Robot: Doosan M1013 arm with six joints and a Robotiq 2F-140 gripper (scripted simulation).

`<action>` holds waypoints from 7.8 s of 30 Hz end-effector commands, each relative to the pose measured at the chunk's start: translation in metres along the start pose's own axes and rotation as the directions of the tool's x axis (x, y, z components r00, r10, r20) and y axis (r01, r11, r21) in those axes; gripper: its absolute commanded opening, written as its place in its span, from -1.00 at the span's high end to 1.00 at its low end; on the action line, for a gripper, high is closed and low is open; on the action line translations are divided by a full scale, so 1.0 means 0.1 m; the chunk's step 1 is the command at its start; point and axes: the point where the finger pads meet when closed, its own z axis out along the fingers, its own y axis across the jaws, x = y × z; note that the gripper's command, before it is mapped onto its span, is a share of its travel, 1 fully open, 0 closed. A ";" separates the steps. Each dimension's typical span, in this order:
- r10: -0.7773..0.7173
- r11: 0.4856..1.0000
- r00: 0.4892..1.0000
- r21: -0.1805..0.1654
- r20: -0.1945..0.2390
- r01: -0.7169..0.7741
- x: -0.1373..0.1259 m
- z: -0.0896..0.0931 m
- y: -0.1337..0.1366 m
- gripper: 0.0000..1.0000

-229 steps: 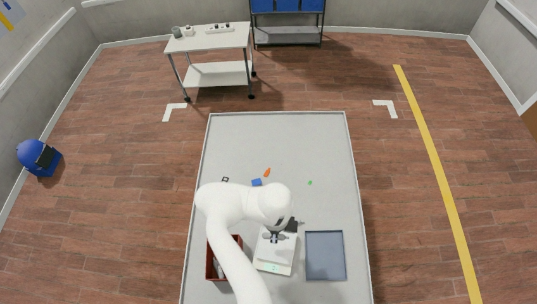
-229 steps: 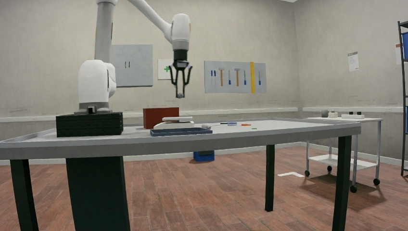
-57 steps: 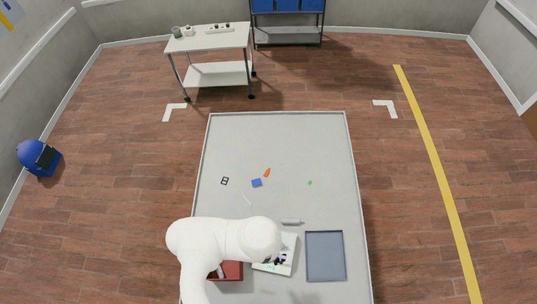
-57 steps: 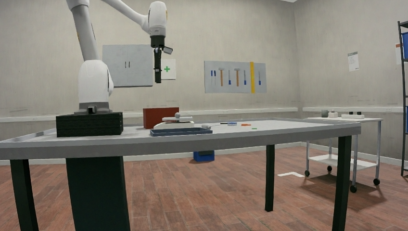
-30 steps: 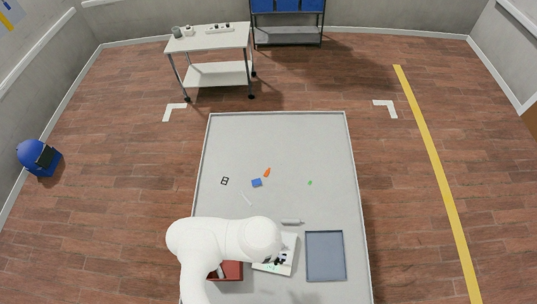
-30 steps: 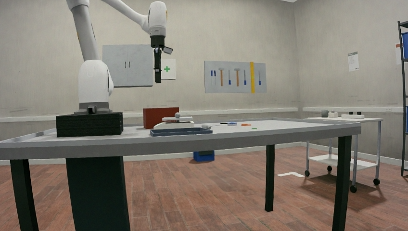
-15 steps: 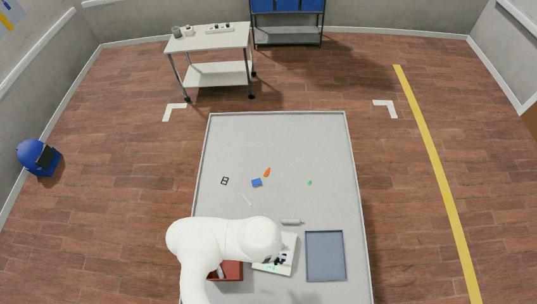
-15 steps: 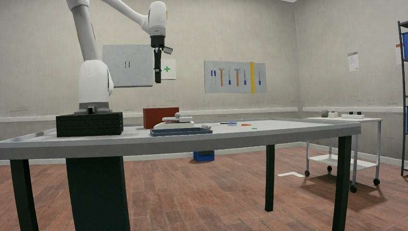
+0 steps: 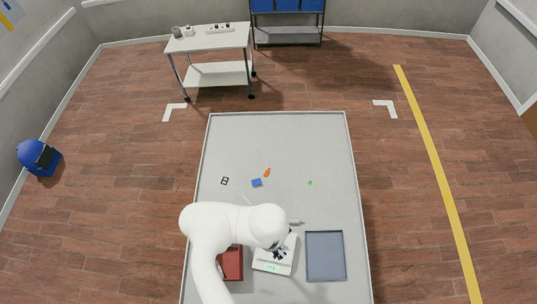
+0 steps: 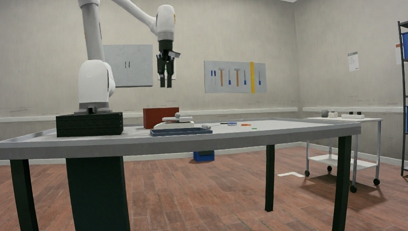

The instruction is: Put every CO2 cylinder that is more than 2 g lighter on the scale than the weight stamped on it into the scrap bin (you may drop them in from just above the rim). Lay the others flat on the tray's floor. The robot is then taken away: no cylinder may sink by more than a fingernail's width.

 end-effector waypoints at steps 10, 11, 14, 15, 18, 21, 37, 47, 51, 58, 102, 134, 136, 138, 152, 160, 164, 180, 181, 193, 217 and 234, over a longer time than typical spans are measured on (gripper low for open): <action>0.730 0.684 0.684 0.007 -0.014 -0.730 0.49 0.47 -0.33 0.20; 0.768 0.640 0.640 0.008 -0.019 -0.768 0.49 0.47 -0.33 0.20; 0.813 0.582 0.581 0.010 -0.028 -0.813 0.49 0.47 -0.33 0.20; 0.813 0.582 0.581 0.010 -0.028 -0.813 0.49 0.47 -0.33 0.20; 0.813 0.582 0.581 0.008 -0.028 -0.813 0.48 0.49 -0.32 0.20; 0.813 0.581 0.581 0.003 -0.029 -0.814 0.46 0.54 -0.30 0.20; 0.815 0.579 0.579 0.002 -0.028 -0.815 0.46 1.03 -0.28 0.20; 0.815 0.579 0.579 0.002 -0.028 -0.815 0.47 1.35 -0.27 0.20; 0.815 0.579 0.579 0.002 -0.028 -0.815 0.47 1.47 -0.27 0.20; 0.815 0.579 0.579 0.004 -0.027 -0.815 0.48 1.57 -0.28 0.20; 0.814 0.580 0.580 0.006 -0.024 -0.815 0.47 0.84 -0.32 0.80; 0.813 0.581 0.581 0.003 -0.029 -0.814 -0.61 0.50 -1.08 0.80; 0.814 0.581 0.580 0.003 -0.029 -0.814 -0.90 0.51 -1.19 0.80; 0.814 0.581 0.580 0.003 -0.029 -0.814 -1.18 0.52 -1.29 0.80; 0.814 0.580 0.580 0.000 -0.030 -0.815 -1.64 0.56 -1.41 0.80; 0.815 0.579 0.579 0.003 -0.028 -0.815 -1.63 0.65 -1.41 0.80; 0.815 0.579 0.579 0.003 -0.028 -0.815 -1.63 0.71 -1.41 0.80; 0.815 0.579 0.579 0.004 -0.028 -0.815 -1.62 0.92 -1.41 0.80; 0.815 0.579 0.579 0.004 -0.027 -0.815 -1.62 0.92 -1.41 0.80; 0.815 0.579 0.579 0.007 -0.025 -0.815 -1.62 0.95 -1.43 0.80; 0.815 0.579 0.579 0.007 -0.025 -0.815 -1.62 0.95 -1.43 0.20; 0.815 0.579 0.579 0.007 -0.025 -0.815 -1.62 0.95 -1.43 0.20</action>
